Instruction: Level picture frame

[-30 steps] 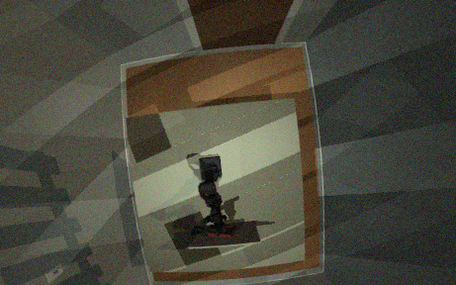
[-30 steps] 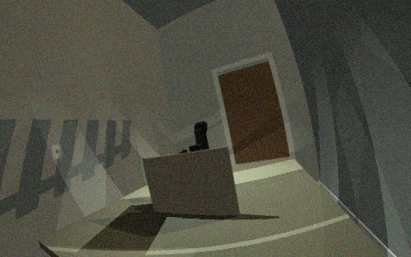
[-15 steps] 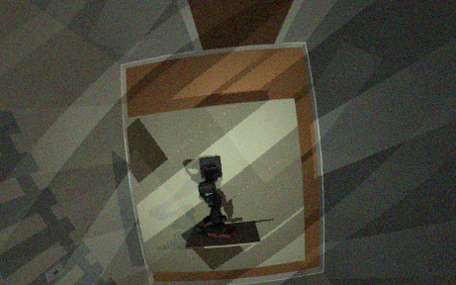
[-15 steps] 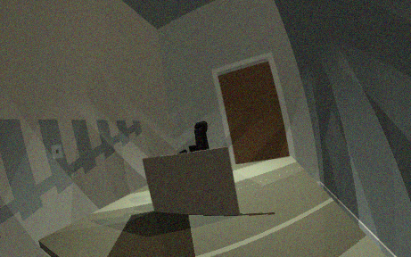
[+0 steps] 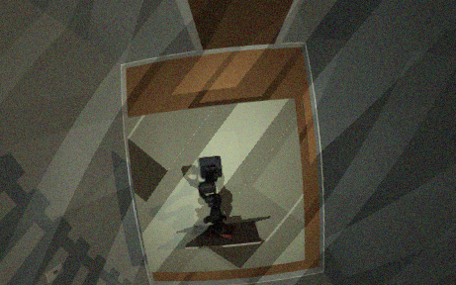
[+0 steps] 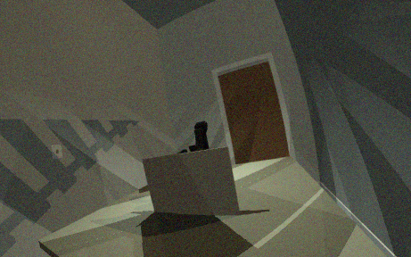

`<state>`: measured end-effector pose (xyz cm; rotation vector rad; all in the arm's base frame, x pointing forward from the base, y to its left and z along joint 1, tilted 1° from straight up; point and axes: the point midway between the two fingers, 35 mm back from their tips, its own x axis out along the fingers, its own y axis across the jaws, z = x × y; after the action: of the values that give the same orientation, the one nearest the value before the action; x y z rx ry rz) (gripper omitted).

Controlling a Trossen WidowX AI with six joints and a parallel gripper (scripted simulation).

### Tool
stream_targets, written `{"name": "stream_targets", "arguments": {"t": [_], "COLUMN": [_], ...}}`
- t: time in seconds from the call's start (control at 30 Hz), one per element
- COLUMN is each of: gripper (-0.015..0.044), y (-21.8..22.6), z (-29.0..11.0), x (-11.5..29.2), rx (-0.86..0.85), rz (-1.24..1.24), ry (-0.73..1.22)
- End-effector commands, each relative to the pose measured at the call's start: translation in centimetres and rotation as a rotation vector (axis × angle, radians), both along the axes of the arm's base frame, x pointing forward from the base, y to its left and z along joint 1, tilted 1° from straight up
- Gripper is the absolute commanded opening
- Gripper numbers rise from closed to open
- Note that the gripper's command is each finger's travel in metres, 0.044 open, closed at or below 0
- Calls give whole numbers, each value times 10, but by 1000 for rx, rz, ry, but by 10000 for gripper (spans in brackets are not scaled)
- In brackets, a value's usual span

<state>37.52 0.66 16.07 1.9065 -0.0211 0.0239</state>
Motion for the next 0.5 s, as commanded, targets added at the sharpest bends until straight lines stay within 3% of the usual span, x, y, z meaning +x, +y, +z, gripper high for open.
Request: {"name": "stream_targets", "arguments": {"t": [0.0,0.47], "gripper": [0,0], "y": [1,2], "z": [4,5], "x": [0,0], "rx": [3,3], "rz": [4,4], "ry": [-13,-13]}}
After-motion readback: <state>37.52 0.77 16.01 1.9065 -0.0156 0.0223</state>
